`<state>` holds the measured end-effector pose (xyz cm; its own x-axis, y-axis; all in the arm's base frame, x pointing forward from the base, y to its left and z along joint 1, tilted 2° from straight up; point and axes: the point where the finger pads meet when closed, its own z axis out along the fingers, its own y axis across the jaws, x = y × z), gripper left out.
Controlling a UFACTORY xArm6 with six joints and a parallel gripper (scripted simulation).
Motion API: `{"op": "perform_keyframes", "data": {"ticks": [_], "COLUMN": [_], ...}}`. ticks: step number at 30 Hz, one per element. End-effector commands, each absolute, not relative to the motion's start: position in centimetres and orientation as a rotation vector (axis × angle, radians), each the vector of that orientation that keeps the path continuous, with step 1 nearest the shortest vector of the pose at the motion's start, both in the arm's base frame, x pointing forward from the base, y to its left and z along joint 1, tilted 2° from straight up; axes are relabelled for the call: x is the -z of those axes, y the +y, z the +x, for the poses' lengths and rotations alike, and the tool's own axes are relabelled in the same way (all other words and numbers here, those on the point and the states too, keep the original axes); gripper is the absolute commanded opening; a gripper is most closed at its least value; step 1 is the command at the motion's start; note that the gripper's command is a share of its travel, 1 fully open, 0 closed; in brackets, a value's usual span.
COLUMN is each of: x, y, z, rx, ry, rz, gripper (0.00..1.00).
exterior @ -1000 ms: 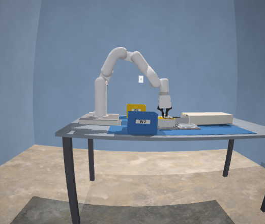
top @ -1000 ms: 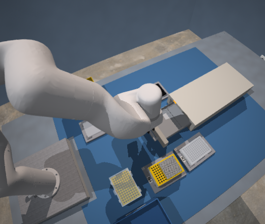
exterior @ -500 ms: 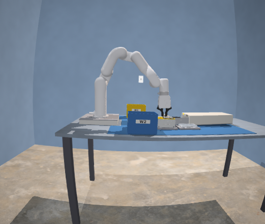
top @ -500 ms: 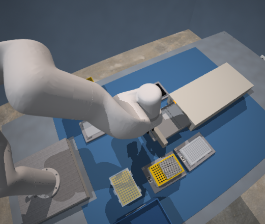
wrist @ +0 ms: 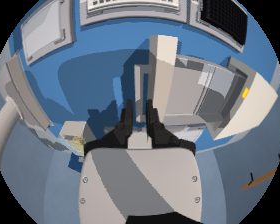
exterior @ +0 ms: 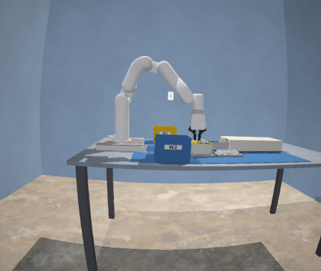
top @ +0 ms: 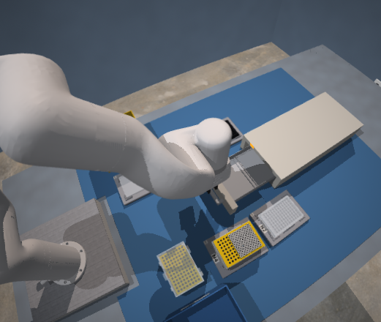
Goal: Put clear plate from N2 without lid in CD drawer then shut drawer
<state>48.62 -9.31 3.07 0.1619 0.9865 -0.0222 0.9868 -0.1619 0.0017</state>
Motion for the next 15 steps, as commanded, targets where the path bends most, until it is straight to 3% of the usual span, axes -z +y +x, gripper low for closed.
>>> {"op": "perform_keyframes", "data": {"ticks": [1,15], "x": [-3.2,-5.2], "y": [-9.2,-9.1], "z": [47.9,48.0], "rx": [0.044,0.044], "ry": [2.033,2.033], "rz": [2.394,2.394], "gripper": [0.21,0.21]}}
